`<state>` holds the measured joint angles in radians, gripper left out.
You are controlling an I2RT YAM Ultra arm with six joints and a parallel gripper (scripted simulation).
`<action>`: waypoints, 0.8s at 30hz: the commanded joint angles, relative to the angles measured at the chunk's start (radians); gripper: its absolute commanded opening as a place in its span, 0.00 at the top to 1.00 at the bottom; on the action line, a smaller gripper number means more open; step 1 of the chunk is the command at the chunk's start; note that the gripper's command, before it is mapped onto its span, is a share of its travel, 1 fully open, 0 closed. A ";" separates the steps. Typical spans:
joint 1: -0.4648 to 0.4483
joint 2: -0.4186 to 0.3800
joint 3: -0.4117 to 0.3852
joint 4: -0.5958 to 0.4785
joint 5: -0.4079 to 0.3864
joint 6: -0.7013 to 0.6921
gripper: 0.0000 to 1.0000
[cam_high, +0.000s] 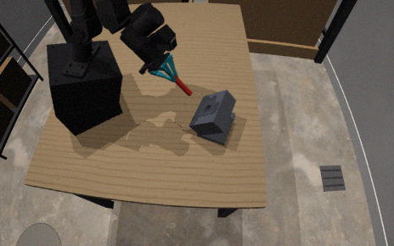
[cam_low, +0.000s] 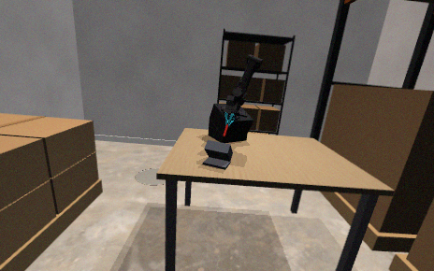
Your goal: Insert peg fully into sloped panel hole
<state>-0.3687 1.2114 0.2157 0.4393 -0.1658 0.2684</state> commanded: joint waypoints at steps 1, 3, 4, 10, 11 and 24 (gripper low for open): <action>0.006 0.024 0.031 0.039 0.014 0.006 1.00; 0.007 0.034 0.034 0.046 0.015 0.006 1.00; 0.008 0.040 0.036 0.050 0.015 0.006 1.00; 0.011 0.079 0.050 0.076 0.019 0.008 1.00; 0.012 0.086 0.053 0.080 0.019 0.009 1.00; 0.019 0.161 0.082 0.125 0.025 0.012 1.00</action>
<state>-0.3561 1.3499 0.2680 0.5297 -0.1543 0.2752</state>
